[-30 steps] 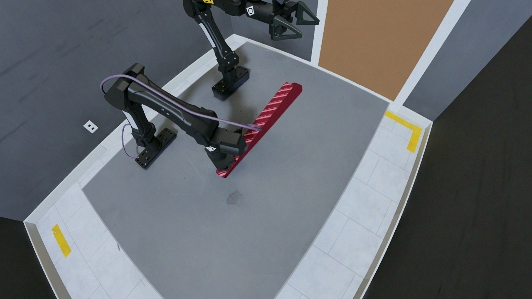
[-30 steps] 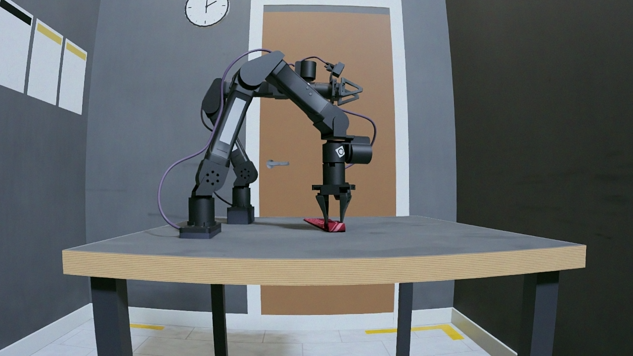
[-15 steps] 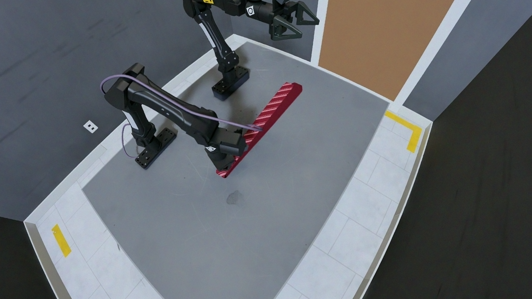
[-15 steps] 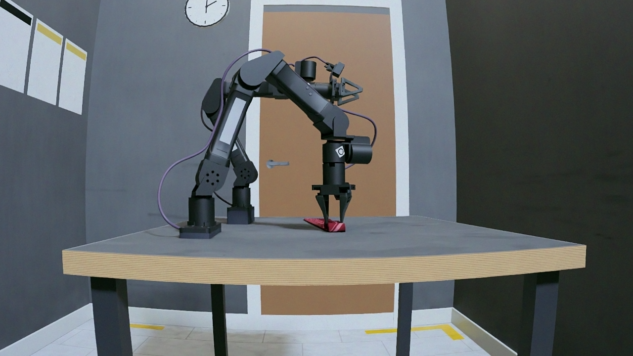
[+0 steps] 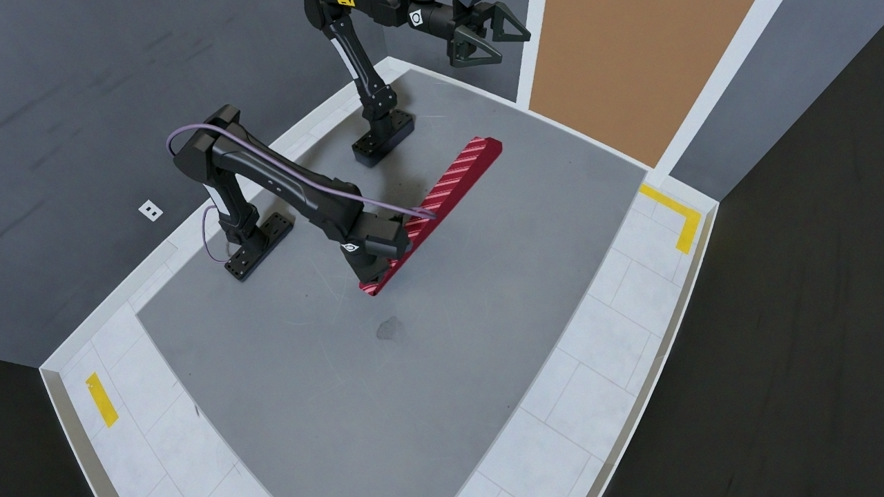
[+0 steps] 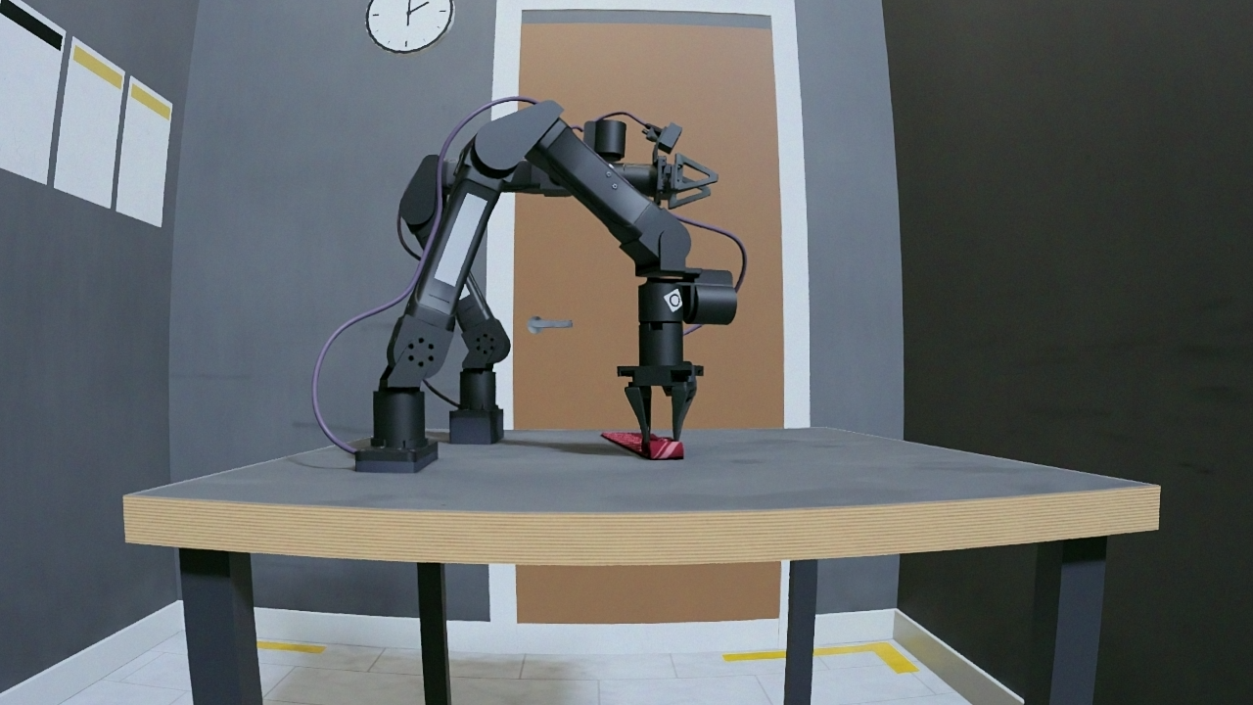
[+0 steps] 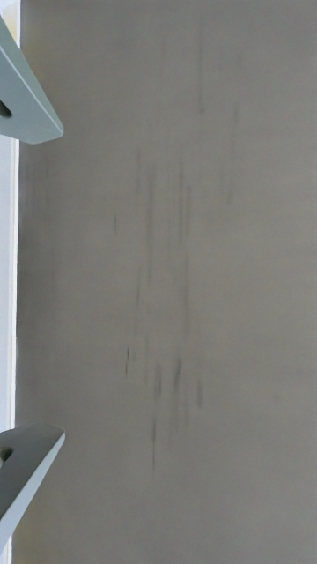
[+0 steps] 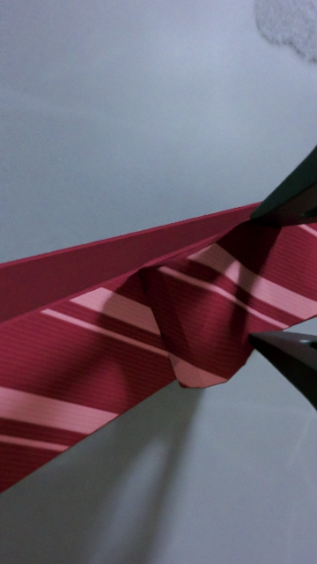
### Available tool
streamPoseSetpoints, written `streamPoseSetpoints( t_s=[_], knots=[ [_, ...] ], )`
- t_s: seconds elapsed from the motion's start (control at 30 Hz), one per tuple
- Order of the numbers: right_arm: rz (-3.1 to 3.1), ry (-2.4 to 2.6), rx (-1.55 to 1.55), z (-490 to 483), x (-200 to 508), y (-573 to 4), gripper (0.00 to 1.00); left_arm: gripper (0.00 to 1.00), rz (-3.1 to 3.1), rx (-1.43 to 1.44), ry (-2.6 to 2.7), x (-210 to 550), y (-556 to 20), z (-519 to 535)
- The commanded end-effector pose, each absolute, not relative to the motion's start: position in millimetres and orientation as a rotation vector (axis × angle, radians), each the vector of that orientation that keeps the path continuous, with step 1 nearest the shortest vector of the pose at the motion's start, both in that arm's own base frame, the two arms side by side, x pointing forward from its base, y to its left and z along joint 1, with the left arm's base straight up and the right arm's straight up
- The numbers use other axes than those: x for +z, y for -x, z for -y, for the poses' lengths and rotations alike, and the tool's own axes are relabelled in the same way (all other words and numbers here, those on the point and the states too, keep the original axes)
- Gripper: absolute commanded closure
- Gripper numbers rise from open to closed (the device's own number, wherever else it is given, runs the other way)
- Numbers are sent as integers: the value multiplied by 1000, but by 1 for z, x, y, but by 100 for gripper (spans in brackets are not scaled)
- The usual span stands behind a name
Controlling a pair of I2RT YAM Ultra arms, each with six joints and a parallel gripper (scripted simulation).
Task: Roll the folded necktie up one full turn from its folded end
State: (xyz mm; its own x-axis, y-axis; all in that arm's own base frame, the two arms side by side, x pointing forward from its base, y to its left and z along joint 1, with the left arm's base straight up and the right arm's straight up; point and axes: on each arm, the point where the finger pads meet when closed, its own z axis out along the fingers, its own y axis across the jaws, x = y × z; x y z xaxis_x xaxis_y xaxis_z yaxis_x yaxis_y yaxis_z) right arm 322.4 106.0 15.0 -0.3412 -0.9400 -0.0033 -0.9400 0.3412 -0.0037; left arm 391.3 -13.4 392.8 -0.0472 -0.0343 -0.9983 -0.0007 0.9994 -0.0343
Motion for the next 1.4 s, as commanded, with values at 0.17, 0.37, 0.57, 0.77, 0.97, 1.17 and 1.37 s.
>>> streamPoseSetpoints(
  t_s=[0.17,0.37,0.57,0.77,0.97,1.17,1.37],
  knots=[
    [-2576,1778,18,-108,12,-322,62,0,-1570,-44,29,414,-390,14],
    [-2581,1771,18,-108,12,-322,62,0,-1570,-44,29,414,-390,14],
    [-2587,1763,18,-108,12,-322,62,0,-1570,-44,29,414,-390,14],
    [-2590,1758,18,-108,12,-322,62,0,-1570,-44,29,414,-390,14],
    [-2595,1751,18,-108,12,-322,62,0,-1570,-44,29,414,-390,14],
    [-2600,1743,18,-108,12,-322,62,0,-1570,-44,29,414,-390,14],
    [-2604,1738,18,-108,12,-322,62,0,-1570,-44,29,414,-390,14]
  ],
)
